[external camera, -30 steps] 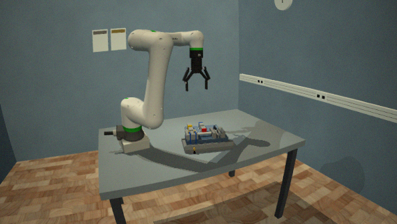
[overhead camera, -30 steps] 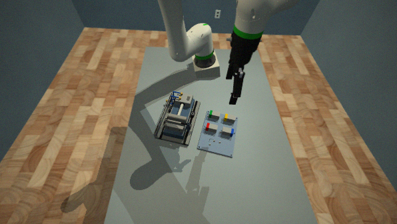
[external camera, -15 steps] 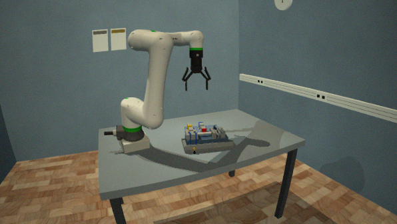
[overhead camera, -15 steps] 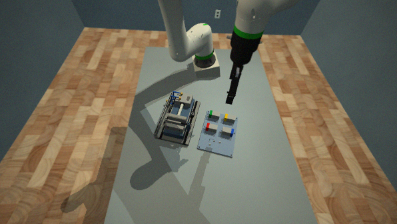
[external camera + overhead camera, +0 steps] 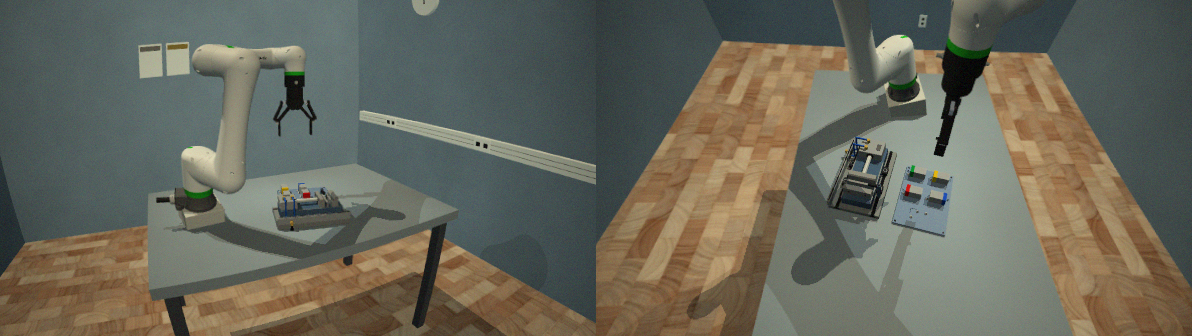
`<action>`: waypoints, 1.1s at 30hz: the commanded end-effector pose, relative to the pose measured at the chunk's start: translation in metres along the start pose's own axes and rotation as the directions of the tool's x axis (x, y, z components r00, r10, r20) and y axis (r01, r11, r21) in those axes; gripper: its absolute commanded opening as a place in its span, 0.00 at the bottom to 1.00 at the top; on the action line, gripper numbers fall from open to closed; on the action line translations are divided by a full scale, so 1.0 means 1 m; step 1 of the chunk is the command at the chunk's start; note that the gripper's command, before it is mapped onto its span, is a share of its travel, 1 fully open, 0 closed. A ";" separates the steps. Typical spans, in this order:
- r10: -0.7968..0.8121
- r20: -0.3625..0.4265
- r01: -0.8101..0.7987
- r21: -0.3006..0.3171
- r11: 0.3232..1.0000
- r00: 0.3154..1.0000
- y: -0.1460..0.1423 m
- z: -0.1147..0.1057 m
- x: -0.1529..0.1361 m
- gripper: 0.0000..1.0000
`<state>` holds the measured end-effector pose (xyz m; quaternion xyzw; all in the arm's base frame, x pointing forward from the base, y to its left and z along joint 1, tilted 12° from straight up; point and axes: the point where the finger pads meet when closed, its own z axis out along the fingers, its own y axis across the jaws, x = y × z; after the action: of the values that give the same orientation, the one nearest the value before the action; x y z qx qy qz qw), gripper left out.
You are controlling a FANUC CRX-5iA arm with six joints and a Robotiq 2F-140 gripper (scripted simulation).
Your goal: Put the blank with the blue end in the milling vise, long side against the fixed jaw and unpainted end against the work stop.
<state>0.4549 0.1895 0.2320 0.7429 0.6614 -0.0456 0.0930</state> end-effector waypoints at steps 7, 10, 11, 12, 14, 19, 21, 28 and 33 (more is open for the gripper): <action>0.004 -0.001 -0.004 -0.002 1.000 1.000 0.000 -0.001 0.000 0.46; 0.004 -0.001 -0.004 -0.002 1.000 1.000 0.000 -0.001 0.000 0.46; 0.004 -0.001 -0.004 -0.002 1.000 1.000 0.000 -0.001 0.000 0.46; 0.004 -0.001 -0.004 -0.002 1.000 1.000 0.000 -0.001 0.000 0.46; 0.004 -0.001 -0.004 -0.002 1.000 1.000 0.000 -0.001 0.000 0.46; 0.004 -0.001 -0.004 -0.002 1.000 1.000 0.000 -0.001 0.000 0.46; 0.004 -0.001 -0.004 -0.002 1.000 1.000 0.000 -0.001 0.000 0.46; 0.004 -0.001 -0.004 -0.002 1.000 1.000 0.000 -0.001 0.000 0.46; 0.004 -0.001 -0.004 -0.002 1.000 1.000 0.000 -0.001 0.000 0.46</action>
<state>0.4549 0.1894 0.2320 0.7440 0.6601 -0.0454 0.0931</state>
